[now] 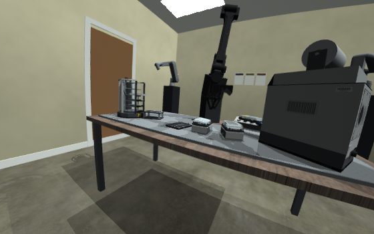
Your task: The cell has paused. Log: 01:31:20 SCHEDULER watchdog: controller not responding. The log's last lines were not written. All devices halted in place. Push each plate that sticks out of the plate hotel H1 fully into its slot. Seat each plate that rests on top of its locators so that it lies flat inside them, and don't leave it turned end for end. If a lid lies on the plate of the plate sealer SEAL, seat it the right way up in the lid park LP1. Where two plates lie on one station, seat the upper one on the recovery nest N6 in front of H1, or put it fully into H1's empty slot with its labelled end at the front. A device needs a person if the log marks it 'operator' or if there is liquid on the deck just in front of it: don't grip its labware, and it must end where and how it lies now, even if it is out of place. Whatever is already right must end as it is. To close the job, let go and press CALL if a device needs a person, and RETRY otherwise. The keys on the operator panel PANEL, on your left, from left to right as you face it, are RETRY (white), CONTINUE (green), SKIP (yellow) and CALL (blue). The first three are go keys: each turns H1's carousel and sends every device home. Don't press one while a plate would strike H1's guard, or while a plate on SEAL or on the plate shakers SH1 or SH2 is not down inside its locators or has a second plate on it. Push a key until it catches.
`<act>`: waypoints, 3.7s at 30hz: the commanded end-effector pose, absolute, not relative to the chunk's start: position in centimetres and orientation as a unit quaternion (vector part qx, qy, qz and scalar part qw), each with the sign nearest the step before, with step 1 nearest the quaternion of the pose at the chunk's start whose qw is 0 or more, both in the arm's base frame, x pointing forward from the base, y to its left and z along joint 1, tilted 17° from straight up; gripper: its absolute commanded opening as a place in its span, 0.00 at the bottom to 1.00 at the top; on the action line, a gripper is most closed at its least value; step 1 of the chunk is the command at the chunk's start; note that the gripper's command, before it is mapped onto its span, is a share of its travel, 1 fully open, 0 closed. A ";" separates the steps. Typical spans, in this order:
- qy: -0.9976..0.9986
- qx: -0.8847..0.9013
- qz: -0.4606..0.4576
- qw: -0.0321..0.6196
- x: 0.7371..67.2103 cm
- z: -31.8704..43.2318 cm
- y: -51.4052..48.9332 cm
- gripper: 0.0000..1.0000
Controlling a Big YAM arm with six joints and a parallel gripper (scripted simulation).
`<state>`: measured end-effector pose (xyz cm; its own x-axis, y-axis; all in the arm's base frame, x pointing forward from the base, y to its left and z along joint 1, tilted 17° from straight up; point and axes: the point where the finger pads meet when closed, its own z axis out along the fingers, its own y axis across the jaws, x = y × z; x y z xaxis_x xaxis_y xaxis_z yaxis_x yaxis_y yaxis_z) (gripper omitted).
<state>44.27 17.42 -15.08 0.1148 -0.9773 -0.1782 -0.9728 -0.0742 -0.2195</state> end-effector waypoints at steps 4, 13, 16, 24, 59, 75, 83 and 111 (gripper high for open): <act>0.665 -0.732 -0.012 0.149 44.9 -14.9 17.8 1.00; 0.665 -0.732 -0.012 0.149 44.9 -14.9 17.8 1.00; 0.665 -0.732 -0.012 0.149 44.9 -14.9 17.8 1.00; 0.665 -0.732 -0.012 0.149 44.9 -14.9 17.8 1.00; 0.665 -0.732 -0.012 0.148 43.0 -6.7 15.5 1.00; 0.667 -0.733 -0.004 0.134 42.2 -7.1 15.3 1.00; 0.667 -0.733 -0.004 0.134 42.2 -7.1 15.3 1.00; 0.701 -0.698 -0.002 0.144 42.6 -6.0 17.3 1.00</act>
